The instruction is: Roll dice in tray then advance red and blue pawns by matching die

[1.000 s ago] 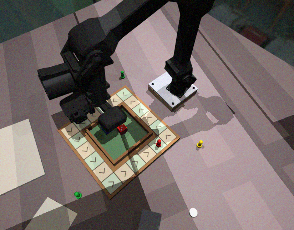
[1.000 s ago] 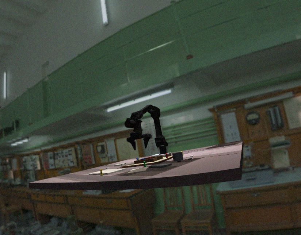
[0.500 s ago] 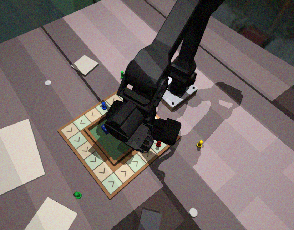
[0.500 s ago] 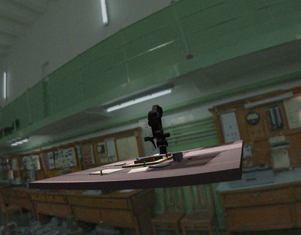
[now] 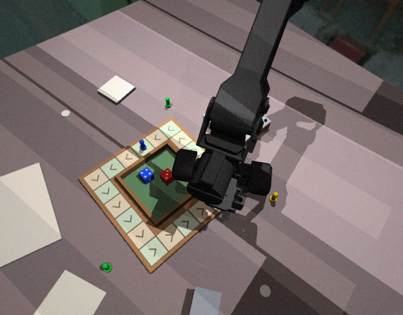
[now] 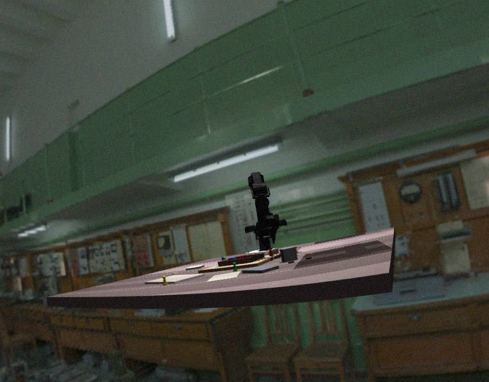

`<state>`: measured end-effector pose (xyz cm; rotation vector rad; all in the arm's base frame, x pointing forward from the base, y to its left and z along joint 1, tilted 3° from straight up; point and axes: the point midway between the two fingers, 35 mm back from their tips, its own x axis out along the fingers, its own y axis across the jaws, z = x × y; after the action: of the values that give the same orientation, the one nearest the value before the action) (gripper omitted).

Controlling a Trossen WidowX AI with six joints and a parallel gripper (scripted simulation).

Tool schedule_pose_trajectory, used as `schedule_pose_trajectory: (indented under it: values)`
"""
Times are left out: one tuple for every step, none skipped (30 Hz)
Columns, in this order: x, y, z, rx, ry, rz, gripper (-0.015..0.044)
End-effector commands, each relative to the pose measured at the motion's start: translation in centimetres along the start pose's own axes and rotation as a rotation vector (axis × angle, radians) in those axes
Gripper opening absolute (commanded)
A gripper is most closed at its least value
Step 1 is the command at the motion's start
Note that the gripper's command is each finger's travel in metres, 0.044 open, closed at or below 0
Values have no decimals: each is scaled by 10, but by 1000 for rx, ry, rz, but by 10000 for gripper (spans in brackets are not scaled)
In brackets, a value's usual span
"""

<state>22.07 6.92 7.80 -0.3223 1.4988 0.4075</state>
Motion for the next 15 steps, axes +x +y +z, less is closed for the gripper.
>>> schedule_pose_trajectory:
  values:
    - [5, 0, -1, -4, 3, -4, 200]
    - [6, 0, -1, -4, 3, -4, 200]
    - [8, 0, -1, -4, 3, -4, 200]
    - [9, 0, -1, -4, 3, -4, 200]
    - [11, 0, -1, -4, 3, -4, 200]
    - [13, 0, -1, -4, 3, -4, 200]
    - [14, 0, -1, -4, 3, -4, 200]
    - [16, 0, -1, -4, 3, -4, 200]
    - [18, 0, -1, -4, 3, -4, 200]
    - [19, 0, -1, -4, 3, -4, 200]
    - [21, 0, -1, -4, 3, -4, 200]
    - [22, 0, -1, -4, 3, -4, 200]
    - [24, 0, -1, -4, 3, -4, 200]
    - [26, 0, -1, -4, 3, -4, 200]
    - [27, 0, -1, -4, 3, -4, 200]
